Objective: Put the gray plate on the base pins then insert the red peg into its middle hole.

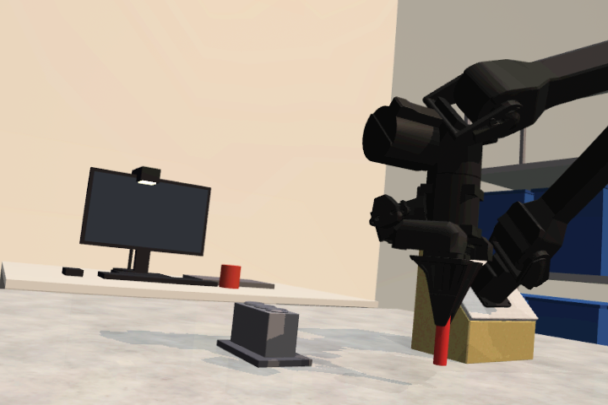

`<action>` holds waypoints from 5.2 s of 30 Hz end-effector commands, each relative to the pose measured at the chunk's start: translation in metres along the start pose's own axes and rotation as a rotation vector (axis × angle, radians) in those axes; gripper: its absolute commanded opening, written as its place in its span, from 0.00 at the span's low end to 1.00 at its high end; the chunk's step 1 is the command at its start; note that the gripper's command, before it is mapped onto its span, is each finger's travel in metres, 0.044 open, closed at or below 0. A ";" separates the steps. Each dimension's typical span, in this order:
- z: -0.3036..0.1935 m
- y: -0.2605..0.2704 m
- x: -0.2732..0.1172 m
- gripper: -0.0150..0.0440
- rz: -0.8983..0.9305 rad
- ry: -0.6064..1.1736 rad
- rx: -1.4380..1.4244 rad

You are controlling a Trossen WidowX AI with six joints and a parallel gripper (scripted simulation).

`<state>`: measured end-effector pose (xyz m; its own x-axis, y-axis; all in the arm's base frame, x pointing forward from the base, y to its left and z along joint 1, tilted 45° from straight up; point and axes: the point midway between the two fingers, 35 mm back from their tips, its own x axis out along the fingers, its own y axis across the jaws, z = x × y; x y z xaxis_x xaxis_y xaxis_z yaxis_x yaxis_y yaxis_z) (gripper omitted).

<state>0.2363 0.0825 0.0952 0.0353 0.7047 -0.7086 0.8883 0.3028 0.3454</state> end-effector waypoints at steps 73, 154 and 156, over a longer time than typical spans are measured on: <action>0.171 0.026 -0.052 0.25 0.000 -0.008 0.006; 0.216 0.016 -0.030 0.25 -0.002 -0.008 -0.021; 0.216 0.016 -0.030 0.25 -0.002 -0.008 -0.021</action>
<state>0.3486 -0.0723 -0.0105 0.0375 0.6993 -0.7139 0.8783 0.3177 0.3573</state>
